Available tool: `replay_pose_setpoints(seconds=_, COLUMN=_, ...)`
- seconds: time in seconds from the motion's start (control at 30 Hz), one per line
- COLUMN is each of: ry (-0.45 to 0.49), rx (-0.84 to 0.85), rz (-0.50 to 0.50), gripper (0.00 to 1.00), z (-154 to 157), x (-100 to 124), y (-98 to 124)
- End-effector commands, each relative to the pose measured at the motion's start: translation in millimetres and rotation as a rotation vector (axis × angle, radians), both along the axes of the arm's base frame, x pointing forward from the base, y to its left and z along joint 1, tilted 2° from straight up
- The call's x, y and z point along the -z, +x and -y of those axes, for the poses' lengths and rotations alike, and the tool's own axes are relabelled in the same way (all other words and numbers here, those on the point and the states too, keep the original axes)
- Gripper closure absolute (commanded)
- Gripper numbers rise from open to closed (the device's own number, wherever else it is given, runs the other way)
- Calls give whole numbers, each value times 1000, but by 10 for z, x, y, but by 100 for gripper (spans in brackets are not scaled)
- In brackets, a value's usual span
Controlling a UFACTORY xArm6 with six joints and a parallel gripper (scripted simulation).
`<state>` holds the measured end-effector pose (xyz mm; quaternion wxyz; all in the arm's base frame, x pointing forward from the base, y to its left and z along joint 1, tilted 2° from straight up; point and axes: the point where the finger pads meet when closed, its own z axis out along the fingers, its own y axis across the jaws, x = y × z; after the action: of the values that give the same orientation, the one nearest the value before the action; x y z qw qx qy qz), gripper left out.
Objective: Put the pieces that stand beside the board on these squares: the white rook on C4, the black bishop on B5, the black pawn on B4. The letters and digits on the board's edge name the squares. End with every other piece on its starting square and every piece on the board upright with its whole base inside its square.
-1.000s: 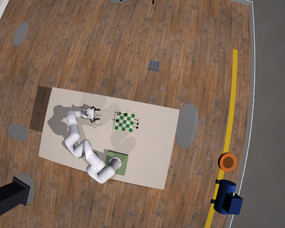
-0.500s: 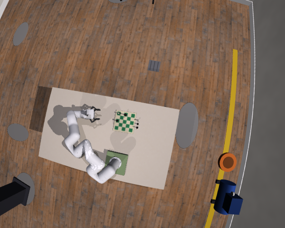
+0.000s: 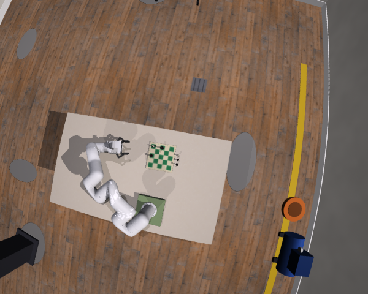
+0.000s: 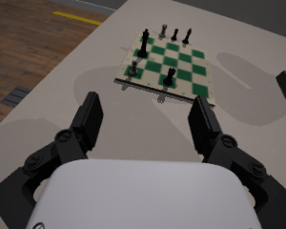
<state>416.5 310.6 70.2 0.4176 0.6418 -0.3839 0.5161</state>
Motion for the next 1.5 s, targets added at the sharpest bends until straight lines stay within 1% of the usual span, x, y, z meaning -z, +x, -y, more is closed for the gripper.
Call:
replay_pose_setpoints(seconds=0.0, ry=4, rx=0, rz=3, gripper=0, z=-12, x=-65, y=6)
replay_pose_setpoints(seconds=0.1, ry=4, rx=0, rz=3, gripper=0, z=-17, x=-181, y=6)
replay_pose_setpoints(seconds=0.2, ry=4, rx=0, rz=3, gripper=0, z=-24, x=-359, y=6)
replay_pose_setpoints(seconds=0.27, ry=4, rx=0, rz=3, gripper=0, z=-24, x=-359, y=6)
replay_pose_setpoints(seconds=0.43, ry=4, rx=0, rz=3, gripper=0, z=-39, x=-697, y=6)
replay_pose_setpoints(seconds=0.53, ry=4, rx=0, rz=3, gripper=0, z=-45, x=-843, y=6)
replay_pose_setpoints(seconds=0.67, ry=4, rx=0, rz=3, gripper=0, z=-48, x=-910, y=7)
replay_pose_setpoints(seconds=0.9, ry=20, rx=6, rz=5, gripper=0, z=-16, x=-891, y=21)
replay_pose_setpoints(seconds=1.0, ry=73, rx=29, rz=9, gripper=0, z=113, x=-884, y=57)
replay_pose_setpoints(seconds=1.07, ry=136, rx=60, rz=15, gripper=0, z=270, x=-873, y=82)
replay_pose_setpoints(seconds=1.13, ry=214, rx=93, rz=18, gripper=0, z=489, x=-854, y=134)
replay_pose_setpoints(seconds=1.17, ry=214, rx=93, rz=18, gripper=0, z=489, x=-854, y=134)
replay_pose_setpoints(seconds=1.2, ry=262, rx=115, rz=21, gripper=0, z=620, x=-841, y=149)
replay_pose_setpoints(seconds=1.23, ry=262, rx=115, rz=21, gripper=0, z=620, x=-841, y=149)
replay_pose_setpoints(seconds=1.27, ry=320, rx=141, rz=24, gripper=0, z=779, x=-828, y=186)
replay_pose_setpoints(seconds=1.3, ry=320, rx=141, rz=24, gripper=0, z=779, x=-828, y=186)
replay_pose_setpoints(seconds=1.33, ry=385, rx=171, rz=29, gripper=0, z=951, x=-815, y=215)
replay_pose_setpoints(seconds=1.4, ry=385, rx=171, rz=29, gripper=0, z=951, x=-815, y=215)
replay_pose_setpoints(seconds=1.43, ry=456, rx=203, rz=33, gripper=0, z=1141, x=-800, y=256)
replay_pose_setpoints(seconds=1.47, ry=456, rx=203, rz=33, gripper=0, z=1141, x=-800, y=256)
